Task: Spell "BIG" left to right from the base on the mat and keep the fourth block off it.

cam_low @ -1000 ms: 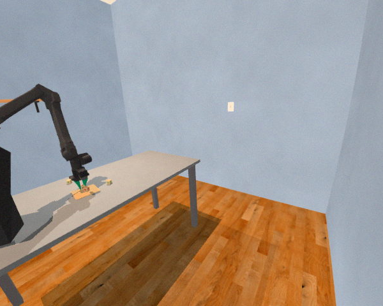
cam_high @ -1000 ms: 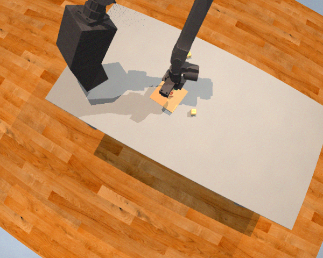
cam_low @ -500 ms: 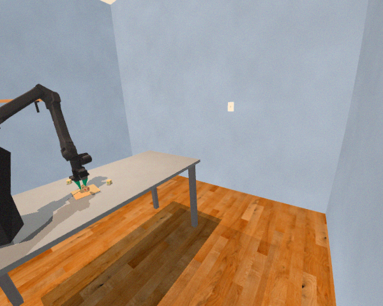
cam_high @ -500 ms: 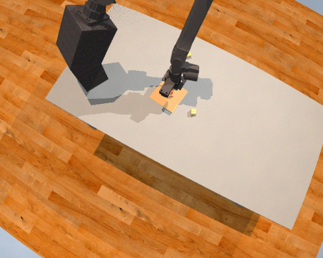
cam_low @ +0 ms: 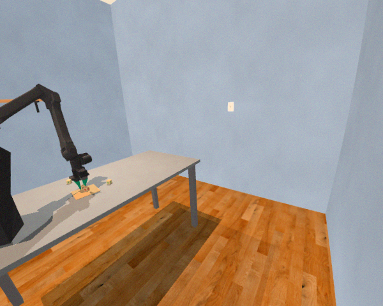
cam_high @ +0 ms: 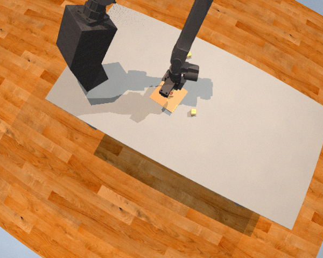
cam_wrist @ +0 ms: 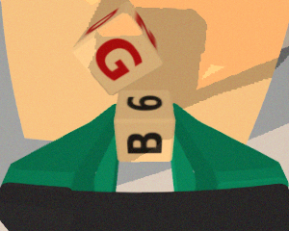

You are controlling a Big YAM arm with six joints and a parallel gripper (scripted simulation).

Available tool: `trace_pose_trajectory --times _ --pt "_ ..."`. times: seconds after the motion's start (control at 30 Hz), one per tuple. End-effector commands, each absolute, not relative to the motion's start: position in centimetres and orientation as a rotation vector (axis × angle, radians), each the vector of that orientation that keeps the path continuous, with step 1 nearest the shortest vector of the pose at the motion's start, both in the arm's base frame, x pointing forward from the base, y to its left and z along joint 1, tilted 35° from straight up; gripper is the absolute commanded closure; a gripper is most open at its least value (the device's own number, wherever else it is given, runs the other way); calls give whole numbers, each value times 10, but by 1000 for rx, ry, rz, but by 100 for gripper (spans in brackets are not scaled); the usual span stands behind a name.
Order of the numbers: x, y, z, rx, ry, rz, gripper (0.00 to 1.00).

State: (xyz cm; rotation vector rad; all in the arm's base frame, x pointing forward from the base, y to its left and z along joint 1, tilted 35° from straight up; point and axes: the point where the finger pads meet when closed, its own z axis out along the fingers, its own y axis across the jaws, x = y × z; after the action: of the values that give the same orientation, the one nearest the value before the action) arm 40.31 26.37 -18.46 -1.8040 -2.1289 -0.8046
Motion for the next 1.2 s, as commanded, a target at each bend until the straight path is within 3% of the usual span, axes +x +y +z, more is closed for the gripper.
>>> trace_pose_trajectory --times 0.0,1.17 --pt "404 252 -190 -1838 -2106 -795 80" --pt "402 263 -191 -1817 -2121 -800 80"
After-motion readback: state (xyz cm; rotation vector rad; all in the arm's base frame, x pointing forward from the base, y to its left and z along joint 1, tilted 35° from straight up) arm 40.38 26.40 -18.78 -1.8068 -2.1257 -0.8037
